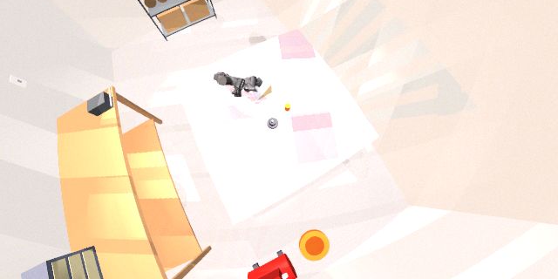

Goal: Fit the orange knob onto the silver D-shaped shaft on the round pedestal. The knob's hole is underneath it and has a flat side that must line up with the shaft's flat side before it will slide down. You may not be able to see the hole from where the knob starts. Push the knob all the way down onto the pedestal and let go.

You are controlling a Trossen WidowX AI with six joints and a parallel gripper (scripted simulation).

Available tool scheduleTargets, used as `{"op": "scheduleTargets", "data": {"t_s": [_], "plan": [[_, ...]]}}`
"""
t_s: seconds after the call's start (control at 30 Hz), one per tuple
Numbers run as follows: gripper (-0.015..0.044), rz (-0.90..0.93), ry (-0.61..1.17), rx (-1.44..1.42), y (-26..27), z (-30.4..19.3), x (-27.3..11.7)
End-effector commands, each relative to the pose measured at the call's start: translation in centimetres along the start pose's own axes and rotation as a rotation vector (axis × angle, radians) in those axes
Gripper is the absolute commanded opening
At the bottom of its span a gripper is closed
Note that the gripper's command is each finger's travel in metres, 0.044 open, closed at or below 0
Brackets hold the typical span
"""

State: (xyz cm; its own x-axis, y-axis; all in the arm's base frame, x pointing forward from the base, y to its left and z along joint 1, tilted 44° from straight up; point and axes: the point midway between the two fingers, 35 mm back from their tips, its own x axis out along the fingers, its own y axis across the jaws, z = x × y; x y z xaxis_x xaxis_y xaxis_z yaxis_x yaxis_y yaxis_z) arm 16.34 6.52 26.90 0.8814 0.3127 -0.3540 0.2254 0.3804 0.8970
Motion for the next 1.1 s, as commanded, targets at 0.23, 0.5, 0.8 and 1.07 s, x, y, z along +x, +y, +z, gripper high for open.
{"op": "scheduleTargets", "data": {"t_s": [0.23, 0.5, 0.8, 1.07], "plan": [[0.044, -0.24, 0.004, -0.126, -0.7, 0.1, 3.6], [0.044, -0.536, 0.085, -0.361, -2.7, -0.7, 8.5], [0.044, -0.914, 0.166, -0.584, -6.6, -1.0, 14.3], [0.044, -1.237, 0.288, -0.796, -11.8, -1.7, 18.7]]}}
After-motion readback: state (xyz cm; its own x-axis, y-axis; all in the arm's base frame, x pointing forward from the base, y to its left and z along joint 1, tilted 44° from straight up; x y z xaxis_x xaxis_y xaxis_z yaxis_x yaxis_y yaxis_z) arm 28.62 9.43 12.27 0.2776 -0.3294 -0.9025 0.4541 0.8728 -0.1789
